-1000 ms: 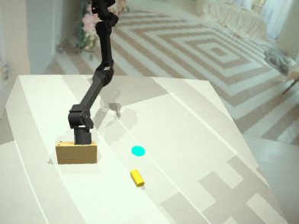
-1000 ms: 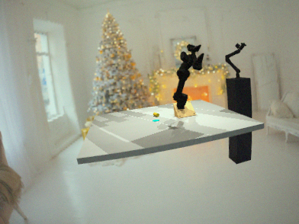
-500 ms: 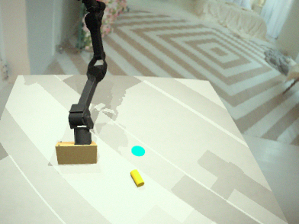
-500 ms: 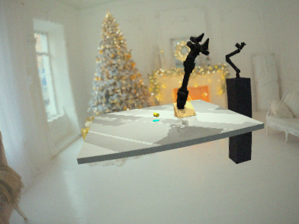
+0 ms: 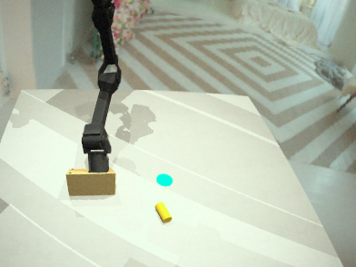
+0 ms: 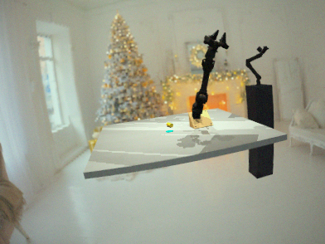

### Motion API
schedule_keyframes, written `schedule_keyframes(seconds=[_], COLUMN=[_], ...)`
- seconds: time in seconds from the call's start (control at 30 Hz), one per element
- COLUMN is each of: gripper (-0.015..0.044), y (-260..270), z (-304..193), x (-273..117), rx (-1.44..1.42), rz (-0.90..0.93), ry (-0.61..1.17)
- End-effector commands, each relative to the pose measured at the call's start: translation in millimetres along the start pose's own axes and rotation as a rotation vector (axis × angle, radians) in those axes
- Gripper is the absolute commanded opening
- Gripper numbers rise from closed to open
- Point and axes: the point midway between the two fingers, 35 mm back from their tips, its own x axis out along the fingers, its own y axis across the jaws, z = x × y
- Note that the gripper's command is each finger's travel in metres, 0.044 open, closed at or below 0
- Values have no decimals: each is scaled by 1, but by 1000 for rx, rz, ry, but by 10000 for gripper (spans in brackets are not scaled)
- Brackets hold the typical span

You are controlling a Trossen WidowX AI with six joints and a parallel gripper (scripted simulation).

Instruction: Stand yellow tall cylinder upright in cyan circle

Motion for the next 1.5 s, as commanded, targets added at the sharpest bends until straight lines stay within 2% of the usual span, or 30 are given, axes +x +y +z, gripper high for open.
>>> schedule_keyframes(seconds=[0.0,0.33,0.7,1.07,1.47], gripper=[309,309,309,309,309], y=[32,110,196,279,362], z=[-18,-54,-88,-115,-138], x=[9,18,9,-18,-67], rx=[24,92,162,226,282], rz=[86,290,513,734,970], ry=[35,118,217,326,459])
